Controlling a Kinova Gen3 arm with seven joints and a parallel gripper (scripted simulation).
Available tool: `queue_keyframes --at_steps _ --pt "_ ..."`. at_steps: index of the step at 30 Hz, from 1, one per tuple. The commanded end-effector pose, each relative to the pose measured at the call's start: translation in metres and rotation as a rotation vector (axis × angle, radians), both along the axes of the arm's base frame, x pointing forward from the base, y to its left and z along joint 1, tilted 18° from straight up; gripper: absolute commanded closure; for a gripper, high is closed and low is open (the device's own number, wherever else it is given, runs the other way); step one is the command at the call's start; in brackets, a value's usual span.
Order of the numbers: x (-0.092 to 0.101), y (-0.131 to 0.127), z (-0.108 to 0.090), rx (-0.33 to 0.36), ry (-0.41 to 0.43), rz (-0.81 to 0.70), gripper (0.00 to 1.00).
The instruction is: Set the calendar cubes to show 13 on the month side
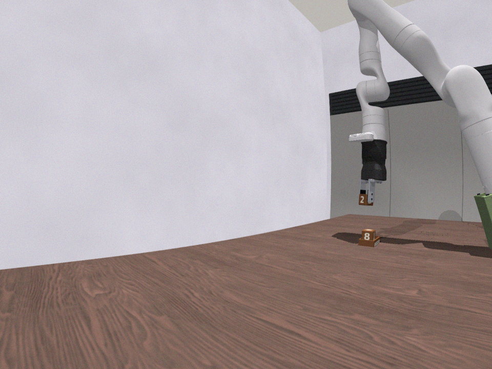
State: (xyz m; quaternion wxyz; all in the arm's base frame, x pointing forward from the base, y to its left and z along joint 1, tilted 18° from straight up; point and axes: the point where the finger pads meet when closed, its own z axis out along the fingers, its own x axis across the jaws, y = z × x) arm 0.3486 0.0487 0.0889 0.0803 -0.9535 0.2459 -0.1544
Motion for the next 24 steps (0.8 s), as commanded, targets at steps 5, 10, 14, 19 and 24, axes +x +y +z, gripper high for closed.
queue_keyframes --at_steps 5,10,14,19,24 --pt "-0.004 0.002 0.0 -0.037 0.003 0.087 0.4" --pt "-0.007 0.003 -0.001 -0.063 0.002 0.147 0.4" --pt "-0.01 0.003 -0.001 -0.088 0.001 0.203 0.4" --pt "-0.013 0.003 -0.002 -0.116 0.0 0.266 0.4" --pt "-0.014 0.003 -0.002 -0.131 -0.001 0.3 0.4"
